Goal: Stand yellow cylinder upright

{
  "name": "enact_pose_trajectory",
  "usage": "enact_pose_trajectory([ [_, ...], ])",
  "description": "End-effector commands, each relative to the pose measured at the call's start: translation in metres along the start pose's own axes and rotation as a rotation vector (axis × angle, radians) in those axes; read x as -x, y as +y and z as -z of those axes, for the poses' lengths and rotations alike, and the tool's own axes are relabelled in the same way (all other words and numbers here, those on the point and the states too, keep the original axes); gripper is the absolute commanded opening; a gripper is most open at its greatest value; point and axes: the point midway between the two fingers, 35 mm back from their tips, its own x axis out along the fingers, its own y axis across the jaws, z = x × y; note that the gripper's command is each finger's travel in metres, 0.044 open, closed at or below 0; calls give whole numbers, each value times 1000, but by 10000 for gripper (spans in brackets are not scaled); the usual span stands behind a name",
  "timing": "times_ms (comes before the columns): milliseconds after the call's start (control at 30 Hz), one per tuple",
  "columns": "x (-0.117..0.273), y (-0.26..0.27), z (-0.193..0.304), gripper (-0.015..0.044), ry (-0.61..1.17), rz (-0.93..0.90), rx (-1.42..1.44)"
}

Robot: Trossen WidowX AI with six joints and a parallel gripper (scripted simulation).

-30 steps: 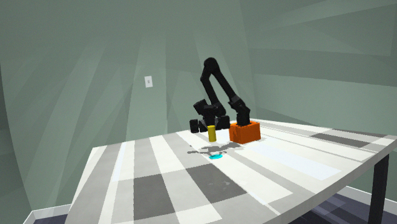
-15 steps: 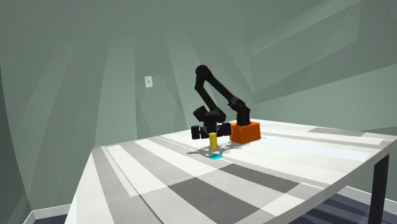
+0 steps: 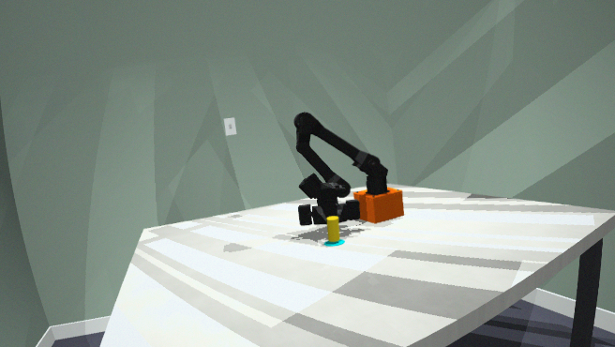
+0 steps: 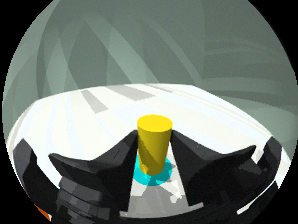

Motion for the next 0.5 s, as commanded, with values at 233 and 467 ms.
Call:
enact_pose_trajectory([
  [233,-2,0,7,105,5,-3,7],
  [467,-2,0,7,210,5,-3,7],
])
